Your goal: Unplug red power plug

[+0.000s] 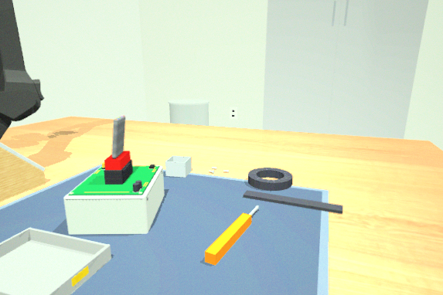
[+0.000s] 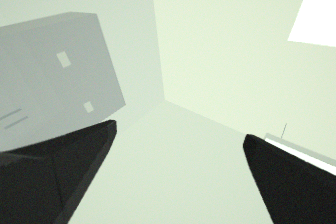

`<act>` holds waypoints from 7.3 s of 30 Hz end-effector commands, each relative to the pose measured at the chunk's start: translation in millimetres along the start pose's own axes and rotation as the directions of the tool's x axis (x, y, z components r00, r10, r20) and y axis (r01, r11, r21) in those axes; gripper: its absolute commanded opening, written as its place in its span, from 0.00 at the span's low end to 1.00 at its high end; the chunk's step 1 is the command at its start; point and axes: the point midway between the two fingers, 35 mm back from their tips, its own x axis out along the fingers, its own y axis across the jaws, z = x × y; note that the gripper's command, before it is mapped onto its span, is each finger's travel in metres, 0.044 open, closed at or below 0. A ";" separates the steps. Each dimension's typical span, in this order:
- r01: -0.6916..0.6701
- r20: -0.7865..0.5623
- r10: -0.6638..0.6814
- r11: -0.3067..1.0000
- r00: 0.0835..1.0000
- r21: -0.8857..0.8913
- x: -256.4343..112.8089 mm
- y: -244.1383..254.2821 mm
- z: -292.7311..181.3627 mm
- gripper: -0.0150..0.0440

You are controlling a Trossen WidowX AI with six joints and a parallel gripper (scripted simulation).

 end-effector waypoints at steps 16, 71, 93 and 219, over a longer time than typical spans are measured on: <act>-0.030 -0.014 0.030 0.999 0.999 -0.033 -0.6 13.8 -8.0 0.98; -0.842 -0.968 -0.068 0.511 -0.241 0.174 -300.7 -73.8 -523.7 0.98; -0.399 -0.654 0.019 0.779 -0.756 0.484 -457.4 -177.9 -498.9 0.98; 0.400 -0.349 0.527 0.837 -0.775 0.374 -571.2 -179.5 -451.8 0.25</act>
